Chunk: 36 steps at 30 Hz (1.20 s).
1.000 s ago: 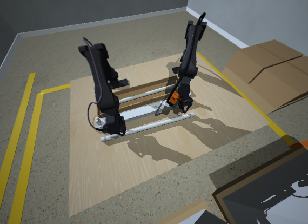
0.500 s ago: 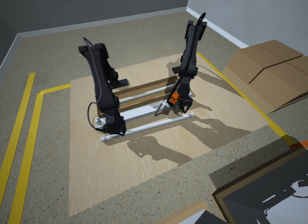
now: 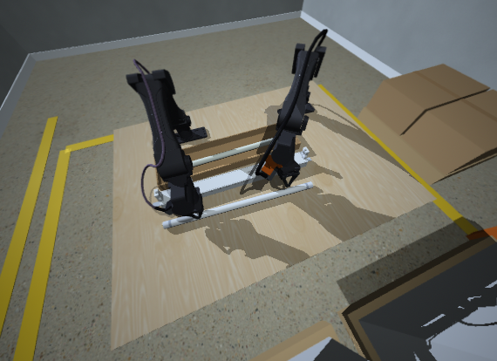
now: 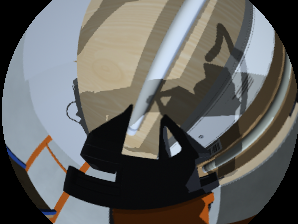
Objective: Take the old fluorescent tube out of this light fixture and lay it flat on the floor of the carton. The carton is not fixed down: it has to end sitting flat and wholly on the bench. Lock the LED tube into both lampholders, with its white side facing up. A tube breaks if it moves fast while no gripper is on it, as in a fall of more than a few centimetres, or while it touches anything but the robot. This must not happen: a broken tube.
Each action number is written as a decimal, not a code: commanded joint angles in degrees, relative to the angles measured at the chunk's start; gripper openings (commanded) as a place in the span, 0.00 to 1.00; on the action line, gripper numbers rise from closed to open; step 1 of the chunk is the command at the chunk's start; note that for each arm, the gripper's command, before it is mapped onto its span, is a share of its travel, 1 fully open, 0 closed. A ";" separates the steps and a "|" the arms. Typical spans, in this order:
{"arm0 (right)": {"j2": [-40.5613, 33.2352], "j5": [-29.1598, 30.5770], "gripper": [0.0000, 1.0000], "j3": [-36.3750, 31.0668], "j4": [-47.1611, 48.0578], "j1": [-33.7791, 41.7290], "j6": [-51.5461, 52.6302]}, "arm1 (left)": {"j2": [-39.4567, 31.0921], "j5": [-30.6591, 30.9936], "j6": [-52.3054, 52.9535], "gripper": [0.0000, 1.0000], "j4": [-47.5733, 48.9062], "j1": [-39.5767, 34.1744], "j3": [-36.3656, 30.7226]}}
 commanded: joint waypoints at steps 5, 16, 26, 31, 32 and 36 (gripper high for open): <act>-0.69 0.89 0.11 0.10 -0.40 0.38 -0.29 | 2.65 -0.46 -2.02 0.49 -6.84 -0.25 6.45; -0.69 0.89 0.11 0.10 -0.40 0.38 -0.29 | 0.26 0.25 -1.47 0.49 -3.08 -0.19 6.50; -0.69 0.89 0.11 0.10 -0.40 0.38 -0.29 | 3.70 0.60 -0.28 0.49 0.71 0.10 3.40; -0.69 0.89 0.11 0.10 -0.40 0.38 -0.29 | 4.79 0.69 0.05 0.49 2.22 0.43 4.05; -0.69 0.89 0.11 0.10 -0.40 0.38 -0.29 | 4.16 0.66 -0.49 0.49 1.42 0.44 4.93; -0.69 0.89 0.11 0.10 -0.40 0.38 -0.29 | 6.33 0.77 0.22 0.49 3.66 0.75 2.24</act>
